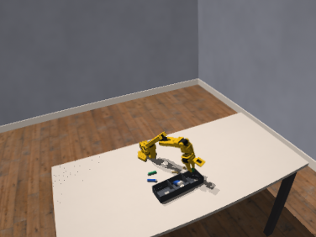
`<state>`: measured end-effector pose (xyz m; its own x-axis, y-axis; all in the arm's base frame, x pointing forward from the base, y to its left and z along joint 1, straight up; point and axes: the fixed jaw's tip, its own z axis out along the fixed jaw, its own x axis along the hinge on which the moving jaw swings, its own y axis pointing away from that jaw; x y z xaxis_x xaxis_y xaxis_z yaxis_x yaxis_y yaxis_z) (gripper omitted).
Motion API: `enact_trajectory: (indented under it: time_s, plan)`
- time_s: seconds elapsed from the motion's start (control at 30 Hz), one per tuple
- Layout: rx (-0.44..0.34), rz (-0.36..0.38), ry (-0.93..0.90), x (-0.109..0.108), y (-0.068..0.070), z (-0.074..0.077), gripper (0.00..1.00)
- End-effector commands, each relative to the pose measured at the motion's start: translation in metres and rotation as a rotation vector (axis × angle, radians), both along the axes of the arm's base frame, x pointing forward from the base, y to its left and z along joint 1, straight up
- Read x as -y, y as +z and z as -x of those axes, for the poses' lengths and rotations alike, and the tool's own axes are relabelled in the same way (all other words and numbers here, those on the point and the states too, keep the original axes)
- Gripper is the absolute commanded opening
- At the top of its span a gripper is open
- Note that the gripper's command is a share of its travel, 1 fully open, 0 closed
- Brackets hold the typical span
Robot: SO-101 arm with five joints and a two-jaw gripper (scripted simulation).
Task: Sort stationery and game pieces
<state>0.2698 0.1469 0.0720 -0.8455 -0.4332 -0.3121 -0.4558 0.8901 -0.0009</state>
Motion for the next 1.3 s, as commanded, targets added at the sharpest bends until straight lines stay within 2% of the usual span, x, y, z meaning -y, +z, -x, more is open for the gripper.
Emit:
enact_trajectory:
  time_s: [0.0, 0.7, 1.1, 1.27]
  plan:
    - [0.071, -0.041, 0.000, -0.005, 0.018, -0.005, 0.00]
    - [0.028, -0.018, -0.001, -0.005, 0.000, -0.005, 0.00]
    - [0.022, -0.015, -0.001, -0.005, -0.002, -0.005, 0.00]
    - [-0.005, -0.001, -0.001, -0.003, -0.006, -0.002, 0.00]
